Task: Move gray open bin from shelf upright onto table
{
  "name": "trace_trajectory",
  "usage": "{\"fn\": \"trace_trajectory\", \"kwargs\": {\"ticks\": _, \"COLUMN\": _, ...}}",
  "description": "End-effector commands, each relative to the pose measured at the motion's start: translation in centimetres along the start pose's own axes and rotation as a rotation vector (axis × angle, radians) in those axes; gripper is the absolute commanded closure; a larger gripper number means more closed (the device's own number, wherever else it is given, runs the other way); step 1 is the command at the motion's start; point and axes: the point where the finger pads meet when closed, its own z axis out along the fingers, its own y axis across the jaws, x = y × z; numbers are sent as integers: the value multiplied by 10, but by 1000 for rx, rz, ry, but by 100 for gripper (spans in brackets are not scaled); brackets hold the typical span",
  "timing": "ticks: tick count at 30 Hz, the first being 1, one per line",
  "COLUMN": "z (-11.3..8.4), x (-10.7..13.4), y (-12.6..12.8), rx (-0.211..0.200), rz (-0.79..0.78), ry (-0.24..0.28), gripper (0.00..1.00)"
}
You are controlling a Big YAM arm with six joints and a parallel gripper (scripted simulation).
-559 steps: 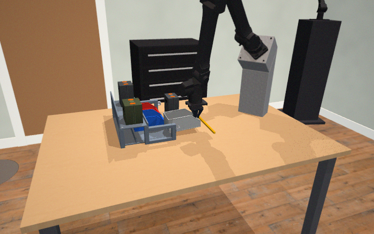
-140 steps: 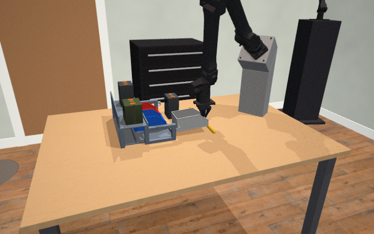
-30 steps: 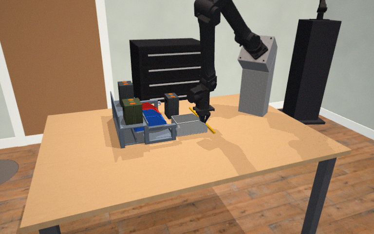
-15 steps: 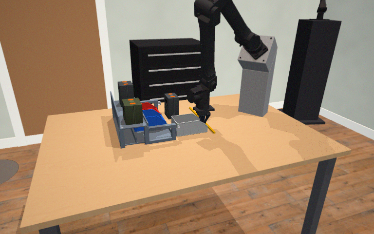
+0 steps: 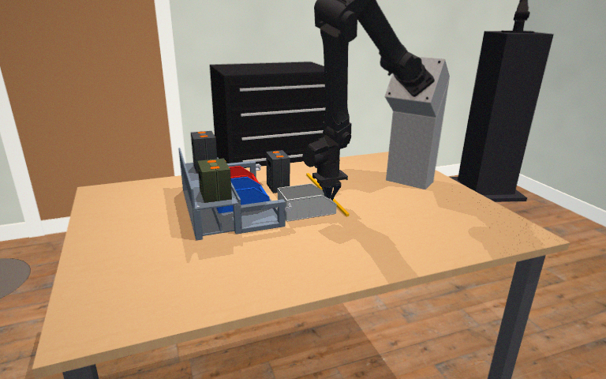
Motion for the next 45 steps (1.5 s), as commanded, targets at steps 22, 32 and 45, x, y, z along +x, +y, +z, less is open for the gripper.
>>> {"fn": "trace_trajectory", "kwargs": {"ticks": 22, "z": 3, "x": 7, "y": 5, "rx": -19, "rz": -8, "ry": 13, "gripper": 10}}
{"fn": "trace_trajectory", "kwargs": {"ticks": 32, "z": 3, "x": 7, "y": 5, "rx": -19, "rz": -8, "ry": 13, "gripper": 10}}
{"fn": "trace_trajectory", "kwargs": {"ticks": 45, "z": 3, "x": 7, "y": 5, "rx": -19, "rz": -8, "ry": 13, "gripper": 10}}
